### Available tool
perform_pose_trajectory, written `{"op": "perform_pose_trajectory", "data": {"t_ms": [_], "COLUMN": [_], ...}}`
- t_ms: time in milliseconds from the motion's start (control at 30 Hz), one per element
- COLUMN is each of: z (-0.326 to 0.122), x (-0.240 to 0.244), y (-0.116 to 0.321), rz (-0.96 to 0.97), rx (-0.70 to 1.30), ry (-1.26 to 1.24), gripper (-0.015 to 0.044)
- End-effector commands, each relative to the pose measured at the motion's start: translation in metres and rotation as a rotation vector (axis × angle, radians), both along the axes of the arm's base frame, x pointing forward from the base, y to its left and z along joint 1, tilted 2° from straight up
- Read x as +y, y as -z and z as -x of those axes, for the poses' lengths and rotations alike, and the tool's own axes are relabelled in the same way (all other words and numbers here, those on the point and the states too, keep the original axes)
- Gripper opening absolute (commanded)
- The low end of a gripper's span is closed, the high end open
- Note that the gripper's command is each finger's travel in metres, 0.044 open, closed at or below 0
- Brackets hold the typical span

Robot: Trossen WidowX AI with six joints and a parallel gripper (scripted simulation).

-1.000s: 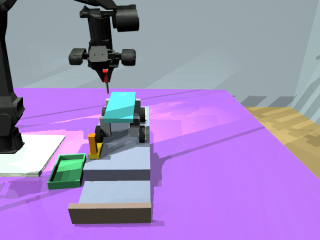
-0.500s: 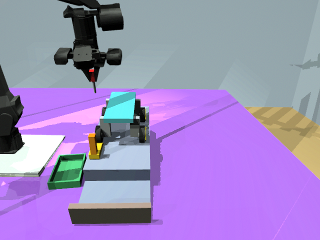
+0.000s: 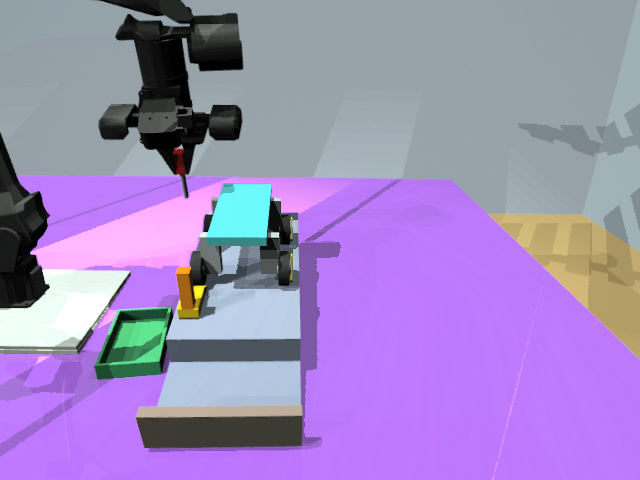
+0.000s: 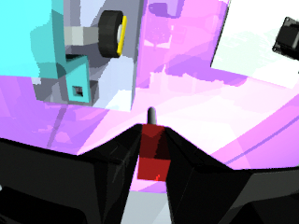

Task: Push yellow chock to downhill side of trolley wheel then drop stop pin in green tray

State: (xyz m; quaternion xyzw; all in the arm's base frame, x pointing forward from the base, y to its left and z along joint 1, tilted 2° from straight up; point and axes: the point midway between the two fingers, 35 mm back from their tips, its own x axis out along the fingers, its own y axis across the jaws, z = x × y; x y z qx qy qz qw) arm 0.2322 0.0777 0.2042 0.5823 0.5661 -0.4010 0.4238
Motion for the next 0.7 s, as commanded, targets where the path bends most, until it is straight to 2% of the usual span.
{"op": "perform_pose_trajectory", "data": {"t_ms": [0,667], "z": [0.0,-0.002], "x": [-0.016,-0.088], "y": [0.004,0.018], "rz": [-0.004,0.004], "rx": [0.004,0.004], "ry": [-0.003,-0.003], "gripper": [0.0,0.0]}}
